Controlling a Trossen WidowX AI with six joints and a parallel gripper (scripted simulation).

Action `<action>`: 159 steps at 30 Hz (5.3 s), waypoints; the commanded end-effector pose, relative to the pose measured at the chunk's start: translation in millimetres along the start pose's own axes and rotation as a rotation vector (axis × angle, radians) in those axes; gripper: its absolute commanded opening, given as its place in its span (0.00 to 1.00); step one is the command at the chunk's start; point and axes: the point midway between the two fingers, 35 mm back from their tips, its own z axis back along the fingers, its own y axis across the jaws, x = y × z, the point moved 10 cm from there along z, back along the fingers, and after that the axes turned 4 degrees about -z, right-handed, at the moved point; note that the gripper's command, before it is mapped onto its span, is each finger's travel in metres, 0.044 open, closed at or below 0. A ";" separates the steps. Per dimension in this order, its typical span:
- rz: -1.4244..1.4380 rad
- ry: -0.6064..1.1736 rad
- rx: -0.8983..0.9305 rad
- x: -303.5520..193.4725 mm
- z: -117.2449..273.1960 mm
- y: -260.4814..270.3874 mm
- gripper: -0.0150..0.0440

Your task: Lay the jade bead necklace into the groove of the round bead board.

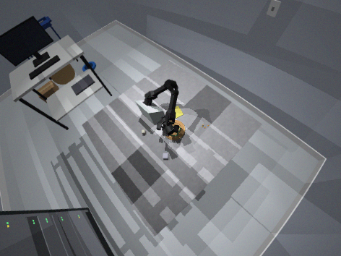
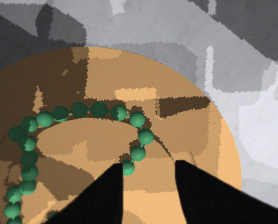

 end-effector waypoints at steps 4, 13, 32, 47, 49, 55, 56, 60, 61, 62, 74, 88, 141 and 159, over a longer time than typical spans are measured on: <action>-0.024 -0.005 -0.002 1.9 -10.1 -0.6 0.46; -0.012 -0.009 0.004 2.6 -10.5 1.4 0.46; -0.024 -0.003 -0.002 1.8 -39.2 -0.8 0.46; -0.014 -0.011 -0.004 2.7 -37.5 0.7 0.25; -0.014 -0.011 -0.004 2.7 -37.5 0.7 0.25; -0.014 -0.011 -0.004 2.7 -37.5 0.7 0.25; -0.014 -0.011 -0.004 2.7 -37.5 0.7 0.25; -0.014 -0.011 -0.004 2.7 -37.5 0.7 0.25; -0.014 -0.011 -0.004 2.7 -37.5 0.7 0.25; -0.014 -0.011 -0.004 2.7 -37.5 0.7 0.25; -0.023 -0.004 -0.002 1.8 -32.1 -0.7 0.25; -0.024 -0.004 -0.002 6.8 -32.6 -6.4 0.25; 0.585 -0.004 -0.004 4.4 -23.5 -3.9 0.64; 1.794 -0.001 -0.006 -1.6 -6.3 -0.2 0.46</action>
